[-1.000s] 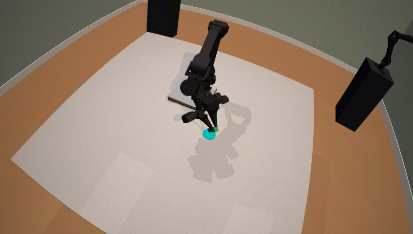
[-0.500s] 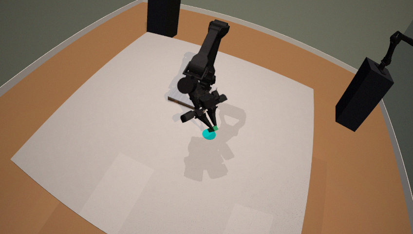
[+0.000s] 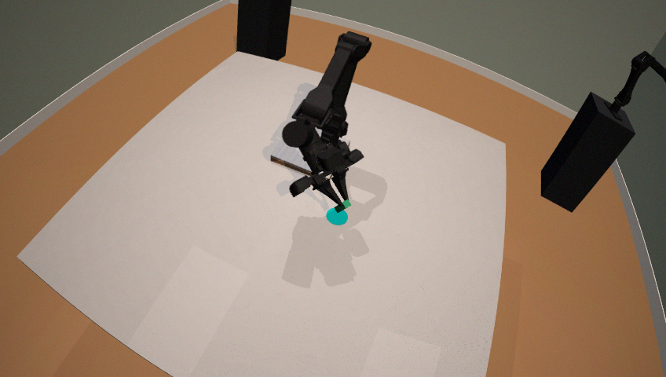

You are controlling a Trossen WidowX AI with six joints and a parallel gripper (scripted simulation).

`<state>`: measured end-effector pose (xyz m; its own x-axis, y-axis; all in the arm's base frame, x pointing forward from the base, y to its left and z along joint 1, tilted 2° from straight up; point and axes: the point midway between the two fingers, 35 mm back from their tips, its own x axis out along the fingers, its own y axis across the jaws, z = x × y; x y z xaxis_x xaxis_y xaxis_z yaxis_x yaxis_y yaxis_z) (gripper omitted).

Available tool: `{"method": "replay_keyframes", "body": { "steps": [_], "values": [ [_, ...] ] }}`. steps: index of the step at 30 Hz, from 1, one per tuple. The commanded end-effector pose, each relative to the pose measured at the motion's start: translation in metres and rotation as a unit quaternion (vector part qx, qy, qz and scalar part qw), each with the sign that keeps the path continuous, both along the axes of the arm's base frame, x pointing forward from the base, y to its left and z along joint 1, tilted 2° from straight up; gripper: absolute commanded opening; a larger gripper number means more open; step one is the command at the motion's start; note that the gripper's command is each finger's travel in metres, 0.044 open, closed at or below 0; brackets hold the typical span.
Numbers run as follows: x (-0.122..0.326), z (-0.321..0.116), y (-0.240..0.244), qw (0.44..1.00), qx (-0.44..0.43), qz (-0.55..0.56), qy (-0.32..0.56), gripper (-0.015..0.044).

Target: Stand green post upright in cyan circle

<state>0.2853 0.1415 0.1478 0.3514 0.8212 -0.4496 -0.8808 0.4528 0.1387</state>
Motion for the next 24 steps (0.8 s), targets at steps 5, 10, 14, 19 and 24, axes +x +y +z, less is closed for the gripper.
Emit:
{"method": "replay_keyframes", "body": {
  "steps": [5, 10, 14, 19, 24],
  "values": [
    [-0.0038, 0.001, -0.0028, 1.0, 0.021, 0.002, -0.009, 0.0023],
    [-0.0054, 0.0018, -0.0047, 0.999, 0.033, 0.003, -0.017, 0.0023],
    [-0.0068, 0.0025, -0.0063, 0.999, 0.042, 0.005, -0.024, 0.0023],
    [-0.0088, 0.0033, -0.0082, 0.998, 0.053, 0.007, -0.032, 0.0023],
    [-0.0111, 0.0042, -0.0102, 0.997, 0.064, 0.01, -0.041, 0.0023]
  ]
}}
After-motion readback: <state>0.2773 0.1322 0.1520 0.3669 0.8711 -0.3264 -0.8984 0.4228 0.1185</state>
